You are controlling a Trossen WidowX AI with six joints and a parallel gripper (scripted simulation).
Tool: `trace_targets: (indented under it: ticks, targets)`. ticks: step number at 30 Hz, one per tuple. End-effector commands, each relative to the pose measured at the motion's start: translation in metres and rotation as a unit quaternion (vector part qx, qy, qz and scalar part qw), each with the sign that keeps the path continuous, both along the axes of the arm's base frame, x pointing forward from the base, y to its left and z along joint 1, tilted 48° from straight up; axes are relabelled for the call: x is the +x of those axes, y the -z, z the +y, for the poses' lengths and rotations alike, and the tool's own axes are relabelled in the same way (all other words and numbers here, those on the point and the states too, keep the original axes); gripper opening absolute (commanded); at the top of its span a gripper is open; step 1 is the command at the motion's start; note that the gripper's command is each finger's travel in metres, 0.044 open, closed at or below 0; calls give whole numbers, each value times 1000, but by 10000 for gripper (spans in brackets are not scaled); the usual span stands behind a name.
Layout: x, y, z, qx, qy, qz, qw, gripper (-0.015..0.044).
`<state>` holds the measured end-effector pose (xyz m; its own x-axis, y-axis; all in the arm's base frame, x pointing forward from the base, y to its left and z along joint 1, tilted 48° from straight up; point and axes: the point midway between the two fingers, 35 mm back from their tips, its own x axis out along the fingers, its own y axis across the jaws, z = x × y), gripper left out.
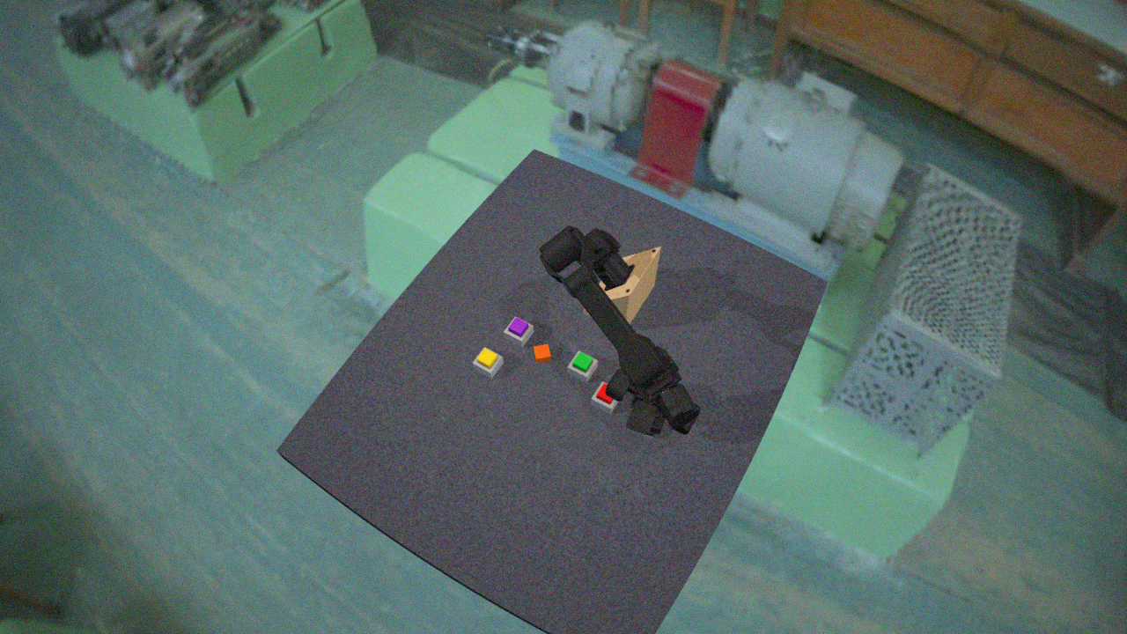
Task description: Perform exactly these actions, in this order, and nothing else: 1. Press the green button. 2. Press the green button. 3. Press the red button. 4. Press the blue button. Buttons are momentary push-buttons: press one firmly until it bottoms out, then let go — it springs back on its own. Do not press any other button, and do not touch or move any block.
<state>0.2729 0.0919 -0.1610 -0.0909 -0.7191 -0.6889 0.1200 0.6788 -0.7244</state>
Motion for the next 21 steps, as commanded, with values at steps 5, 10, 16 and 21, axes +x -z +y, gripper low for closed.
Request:
trace_targets:
  ticks: [5,10,16,21]
  targets:
    - [1,-7,8,0,-1,1,1000,20]
    - [3,-23,24,0,-3,2,1000,20]
    - [-1,-59,57,1,-3,3,1000,125]
    - [-4,-70,66,0,-3,3,1000,256]
